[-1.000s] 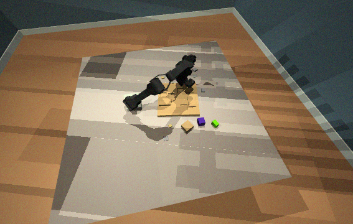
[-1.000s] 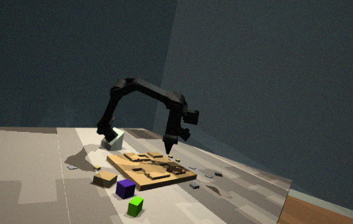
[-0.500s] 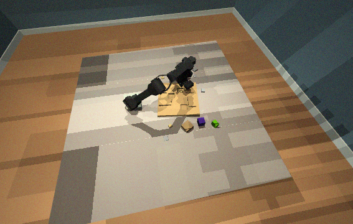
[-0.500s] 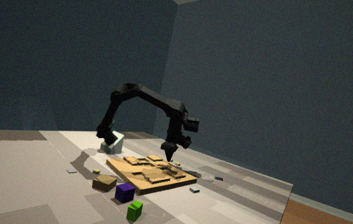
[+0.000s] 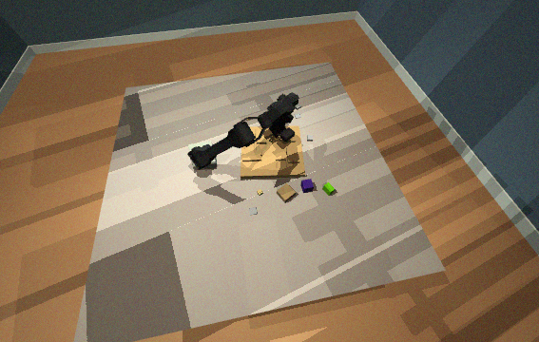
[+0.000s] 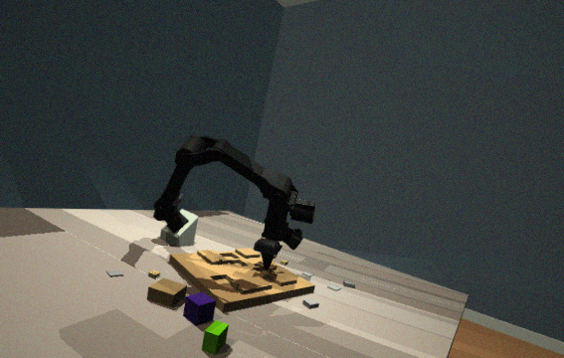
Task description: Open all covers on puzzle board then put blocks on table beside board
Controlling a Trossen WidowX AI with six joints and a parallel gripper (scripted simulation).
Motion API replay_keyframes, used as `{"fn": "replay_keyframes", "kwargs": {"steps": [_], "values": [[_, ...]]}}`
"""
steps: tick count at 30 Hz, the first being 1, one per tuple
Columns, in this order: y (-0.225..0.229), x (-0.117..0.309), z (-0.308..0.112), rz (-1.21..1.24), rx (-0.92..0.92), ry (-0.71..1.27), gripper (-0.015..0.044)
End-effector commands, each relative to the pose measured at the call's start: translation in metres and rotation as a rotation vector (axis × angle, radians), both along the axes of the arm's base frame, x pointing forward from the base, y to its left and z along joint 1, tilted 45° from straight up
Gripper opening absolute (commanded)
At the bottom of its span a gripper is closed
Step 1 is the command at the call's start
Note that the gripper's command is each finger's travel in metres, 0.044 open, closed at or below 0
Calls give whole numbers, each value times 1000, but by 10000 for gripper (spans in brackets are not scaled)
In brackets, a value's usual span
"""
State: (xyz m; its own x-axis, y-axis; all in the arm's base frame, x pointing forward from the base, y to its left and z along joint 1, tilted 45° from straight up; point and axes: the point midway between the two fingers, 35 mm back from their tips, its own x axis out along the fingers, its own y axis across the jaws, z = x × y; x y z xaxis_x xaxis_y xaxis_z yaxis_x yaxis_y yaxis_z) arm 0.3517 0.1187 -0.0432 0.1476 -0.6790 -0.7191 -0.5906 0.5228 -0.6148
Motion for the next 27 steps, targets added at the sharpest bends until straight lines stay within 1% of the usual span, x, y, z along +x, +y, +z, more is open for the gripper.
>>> {"fn": "replay_keyframes", "kwargs": {"steps": [1, 27], "values": [[-4, 0, -3, 3, -6, 4, 0], [-8, -5, -11, 5, -7, 6, 0]]}}
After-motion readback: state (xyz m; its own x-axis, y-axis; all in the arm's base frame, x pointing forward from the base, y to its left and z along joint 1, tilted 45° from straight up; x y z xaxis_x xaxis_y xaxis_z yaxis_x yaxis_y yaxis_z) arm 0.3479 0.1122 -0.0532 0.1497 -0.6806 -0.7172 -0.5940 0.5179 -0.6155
